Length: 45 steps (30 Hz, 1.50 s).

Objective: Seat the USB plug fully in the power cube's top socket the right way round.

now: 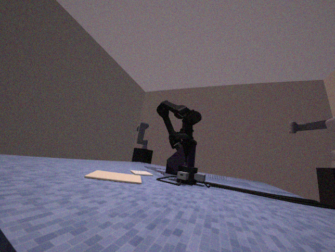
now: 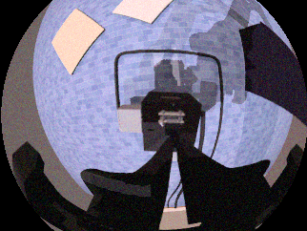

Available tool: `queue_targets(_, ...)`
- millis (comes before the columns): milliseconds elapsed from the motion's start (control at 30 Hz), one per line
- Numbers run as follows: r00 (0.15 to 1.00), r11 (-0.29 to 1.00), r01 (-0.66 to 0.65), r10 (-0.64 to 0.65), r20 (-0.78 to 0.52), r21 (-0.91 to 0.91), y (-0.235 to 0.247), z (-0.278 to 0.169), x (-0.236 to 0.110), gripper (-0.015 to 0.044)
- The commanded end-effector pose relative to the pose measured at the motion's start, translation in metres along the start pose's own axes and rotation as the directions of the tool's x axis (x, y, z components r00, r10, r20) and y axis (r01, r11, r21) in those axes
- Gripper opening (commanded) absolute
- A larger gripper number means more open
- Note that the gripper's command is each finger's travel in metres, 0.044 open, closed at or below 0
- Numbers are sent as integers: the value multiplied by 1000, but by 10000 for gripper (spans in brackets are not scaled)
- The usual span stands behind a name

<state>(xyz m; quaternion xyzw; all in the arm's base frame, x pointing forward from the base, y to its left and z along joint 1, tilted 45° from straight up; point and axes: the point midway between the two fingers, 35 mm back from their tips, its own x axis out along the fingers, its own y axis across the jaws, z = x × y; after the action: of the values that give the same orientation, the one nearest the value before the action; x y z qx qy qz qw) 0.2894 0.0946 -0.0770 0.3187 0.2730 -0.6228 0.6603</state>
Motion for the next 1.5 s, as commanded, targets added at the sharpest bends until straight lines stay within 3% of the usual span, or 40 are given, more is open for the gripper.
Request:
queue_targets(0,1000,1000,2,-2,-5,0,0,0,1,0)
queue_targets(1467,1000,1000,2,-2,-7,1,0,0,6,0)
